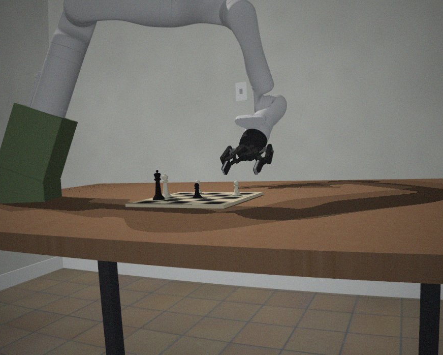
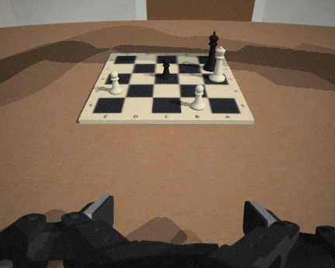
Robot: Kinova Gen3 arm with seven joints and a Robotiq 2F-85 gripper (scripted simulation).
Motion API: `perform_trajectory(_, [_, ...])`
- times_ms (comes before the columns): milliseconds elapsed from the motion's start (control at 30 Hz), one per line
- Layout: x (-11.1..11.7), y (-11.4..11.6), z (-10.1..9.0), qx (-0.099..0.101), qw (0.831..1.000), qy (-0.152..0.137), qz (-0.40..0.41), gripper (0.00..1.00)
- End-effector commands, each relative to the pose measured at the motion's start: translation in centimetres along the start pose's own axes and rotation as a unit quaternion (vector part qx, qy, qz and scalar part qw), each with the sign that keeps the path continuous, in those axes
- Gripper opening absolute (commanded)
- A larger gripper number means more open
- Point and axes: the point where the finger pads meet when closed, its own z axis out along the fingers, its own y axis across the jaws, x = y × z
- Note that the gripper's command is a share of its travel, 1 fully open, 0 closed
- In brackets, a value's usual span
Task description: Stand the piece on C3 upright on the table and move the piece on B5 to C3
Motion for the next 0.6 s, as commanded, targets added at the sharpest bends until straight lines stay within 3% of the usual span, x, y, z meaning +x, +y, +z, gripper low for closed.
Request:
perform_trajectory(0, [0.0, -0.1, -0.1, 0.000, 1.000, -0.001, 0.001, 1.00])
perform_trajectory(400, [0.1, -0.1, -0.2, 0.000, 1.000, -0.001, 0.001, 1.00])
perform_trajectory(567, [1.5, -0.1, -1.2, -0.001, 1.000, -0.001, 0.001, 1.00])
